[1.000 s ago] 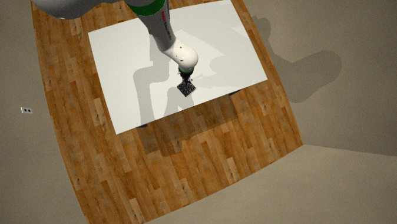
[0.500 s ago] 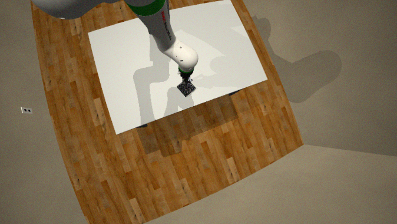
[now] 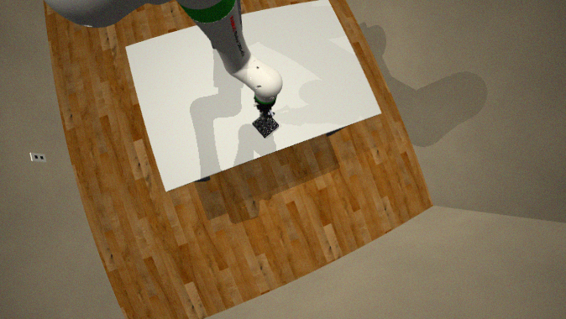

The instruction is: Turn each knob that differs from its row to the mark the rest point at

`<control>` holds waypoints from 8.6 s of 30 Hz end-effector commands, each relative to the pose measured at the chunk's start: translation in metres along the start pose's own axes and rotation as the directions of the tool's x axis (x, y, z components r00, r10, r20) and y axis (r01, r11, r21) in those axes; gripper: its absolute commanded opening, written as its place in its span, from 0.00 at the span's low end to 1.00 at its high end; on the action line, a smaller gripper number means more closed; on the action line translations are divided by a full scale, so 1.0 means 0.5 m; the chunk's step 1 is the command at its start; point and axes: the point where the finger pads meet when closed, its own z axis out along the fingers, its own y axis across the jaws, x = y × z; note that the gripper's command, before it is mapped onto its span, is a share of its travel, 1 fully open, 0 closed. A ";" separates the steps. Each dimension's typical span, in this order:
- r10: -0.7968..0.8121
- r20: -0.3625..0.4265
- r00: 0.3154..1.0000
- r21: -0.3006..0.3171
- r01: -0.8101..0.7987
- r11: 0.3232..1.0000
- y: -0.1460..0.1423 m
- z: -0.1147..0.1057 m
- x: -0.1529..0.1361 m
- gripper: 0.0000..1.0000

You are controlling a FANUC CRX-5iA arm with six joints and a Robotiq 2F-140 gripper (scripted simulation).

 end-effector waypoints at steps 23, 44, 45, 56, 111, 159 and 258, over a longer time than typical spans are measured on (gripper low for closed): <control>-0.342 0.000 0.940 0.001 0.342 0.940 0.000 0.000 0.000 0.05; -0.725 -0.001 0.688 0.000 0.725 0.688 0.000 0.000 0.000 0.05; -0.744 -0.001 0.669 0.000 0.744 0.669 0.000 0.000 0.000 0.05; -0.901 -0.001 0.433 0.000 0.901 0.433 0.000 0.000 0.000 0.05; -1.000 -0.001 -0.029 0.000 1.000 -0.029 0.000 0.000 0.000 0.05; -1.000 -0.001 -0.029 0.000 1.000 -0.029 0.000 -0.072 0.000 0.12; 0.057 0.000 0.998 0.002 -0.057 0.998 0.002 -0.119 0.000 0.12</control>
